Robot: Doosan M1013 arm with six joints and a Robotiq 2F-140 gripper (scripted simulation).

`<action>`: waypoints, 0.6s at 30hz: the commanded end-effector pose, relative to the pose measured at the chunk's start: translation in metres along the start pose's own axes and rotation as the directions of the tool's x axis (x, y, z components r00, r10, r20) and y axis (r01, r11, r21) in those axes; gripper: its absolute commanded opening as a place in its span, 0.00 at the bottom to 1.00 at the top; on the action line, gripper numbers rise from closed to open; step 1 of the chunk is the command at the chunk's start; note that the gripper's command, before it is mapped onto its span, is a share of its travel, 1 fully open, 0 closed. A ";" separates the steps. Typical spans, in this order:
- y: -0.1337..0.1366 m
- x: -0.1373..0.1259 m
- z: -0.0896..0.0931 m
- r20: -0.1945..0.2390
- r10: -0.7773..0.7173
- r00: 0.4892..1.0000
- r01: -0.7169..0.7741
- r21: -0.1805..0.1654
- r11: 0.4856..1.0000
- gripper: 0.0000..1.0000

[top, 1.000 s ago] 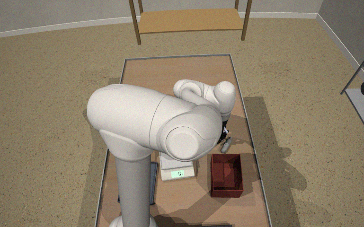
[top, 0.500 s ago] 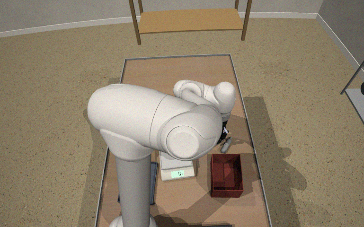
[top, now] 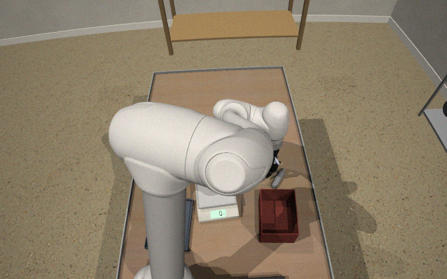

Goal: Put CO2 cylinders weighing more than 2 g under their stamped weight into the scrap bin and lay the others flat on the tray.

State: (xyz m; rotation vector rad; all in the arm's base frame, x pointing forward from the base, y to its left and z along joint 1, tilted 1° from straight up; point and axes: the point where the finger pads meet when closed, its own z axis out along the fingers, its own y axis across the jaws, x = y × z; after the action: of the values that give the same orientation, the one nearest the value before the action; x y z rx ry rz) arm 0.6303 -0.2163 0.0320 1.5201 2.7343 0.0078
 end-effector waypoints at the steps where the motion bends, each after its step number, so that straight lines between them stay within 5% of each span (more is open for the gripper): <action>1: 0.000 0.000 0.002 0.001 0.000 1.000 0.000 -0.001 1.000 0.32; 18: 0.000 0.000 0.015 0.001 0.000 1.000 0.000 -0.001 1.000 0.32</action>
State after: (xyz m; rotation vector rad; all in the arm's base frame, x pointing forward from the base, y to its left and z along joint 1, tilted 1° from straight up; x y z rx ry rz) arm 0.6305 -0.2163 0.0179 1.5202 2.7343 0.0078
